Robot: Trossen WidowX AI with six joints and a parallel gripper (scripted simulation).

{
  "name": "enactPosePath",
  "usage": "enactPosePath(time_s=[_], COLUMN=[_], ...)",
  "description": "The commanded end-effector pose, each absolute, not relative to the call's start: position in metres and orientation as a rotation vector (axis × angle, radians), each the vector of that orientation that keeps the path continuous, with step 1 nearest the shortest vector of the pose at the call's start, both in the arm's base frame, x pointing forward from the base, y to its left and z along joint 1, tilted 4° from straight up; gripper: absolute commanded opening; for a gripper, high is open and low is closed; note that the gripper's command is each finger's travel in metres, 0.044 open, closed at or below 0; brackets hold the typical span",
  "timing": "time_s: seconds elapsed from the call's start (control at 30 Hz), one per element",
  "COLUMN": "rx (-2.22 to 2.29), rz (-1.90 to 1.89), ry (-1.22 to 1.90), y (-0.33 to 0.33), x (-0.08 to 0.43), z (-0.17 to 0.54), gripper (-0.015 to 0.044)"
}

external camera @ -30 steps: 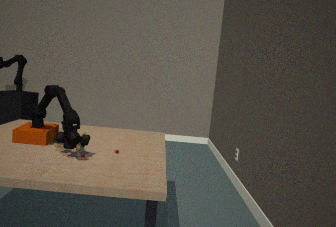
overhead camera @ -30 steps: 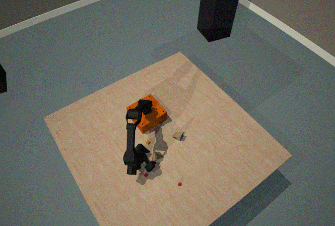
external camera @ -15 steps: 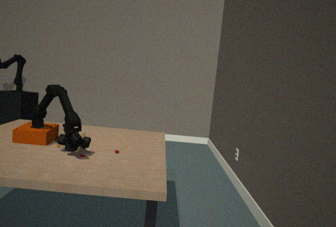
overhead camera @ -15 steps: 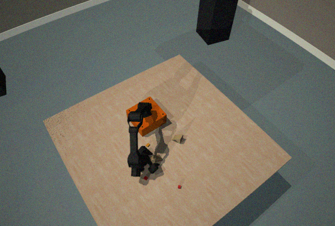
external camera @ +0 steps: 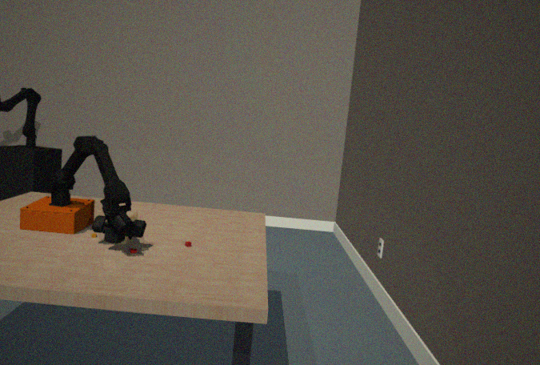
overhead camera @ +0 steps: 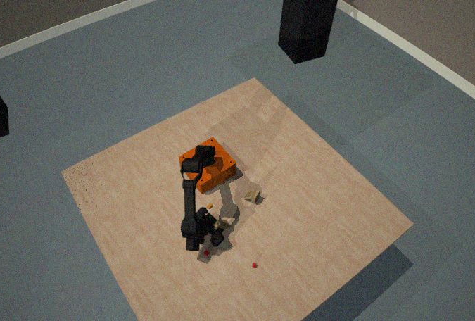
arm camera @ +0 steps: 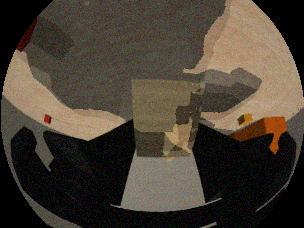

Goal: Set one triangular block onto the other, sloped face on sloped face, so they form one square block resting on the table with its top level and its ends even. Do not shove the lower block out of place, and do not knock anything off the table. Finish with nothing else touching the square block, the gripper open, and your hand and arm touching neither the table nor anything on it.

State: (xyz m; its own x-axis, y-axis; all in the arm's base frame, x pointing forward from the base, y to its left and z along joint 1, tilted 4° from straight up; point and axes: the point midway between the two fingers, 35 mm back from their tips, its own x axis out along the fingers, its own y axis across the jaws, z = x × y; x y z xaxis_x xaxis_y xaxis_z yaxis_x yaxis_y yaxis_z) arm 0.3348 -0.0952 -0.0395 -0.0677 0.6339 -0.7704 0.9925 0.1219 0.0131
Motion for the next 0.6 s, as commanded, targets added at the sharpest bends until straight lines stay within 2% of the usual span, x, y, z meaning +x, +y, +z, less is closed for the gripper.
enactPosePath(time_s=[0.0, 0.07, 0.27, 0.57], rx=[1.579, 1.579, 1.579, 1.579], rz=[-0.729, -0.729, -0.729, -0.728], ry=[1.774, 1.774, 1.774, 1.774], y=[-0.095, -0.095, -0.095, -0.092], x=[0.335, 0.335, 0.335, 0.337], z=[-0.04, -0.04, -0.034, 0.01], gripper=[0.017, 0.0157, 0.0, 0.0])
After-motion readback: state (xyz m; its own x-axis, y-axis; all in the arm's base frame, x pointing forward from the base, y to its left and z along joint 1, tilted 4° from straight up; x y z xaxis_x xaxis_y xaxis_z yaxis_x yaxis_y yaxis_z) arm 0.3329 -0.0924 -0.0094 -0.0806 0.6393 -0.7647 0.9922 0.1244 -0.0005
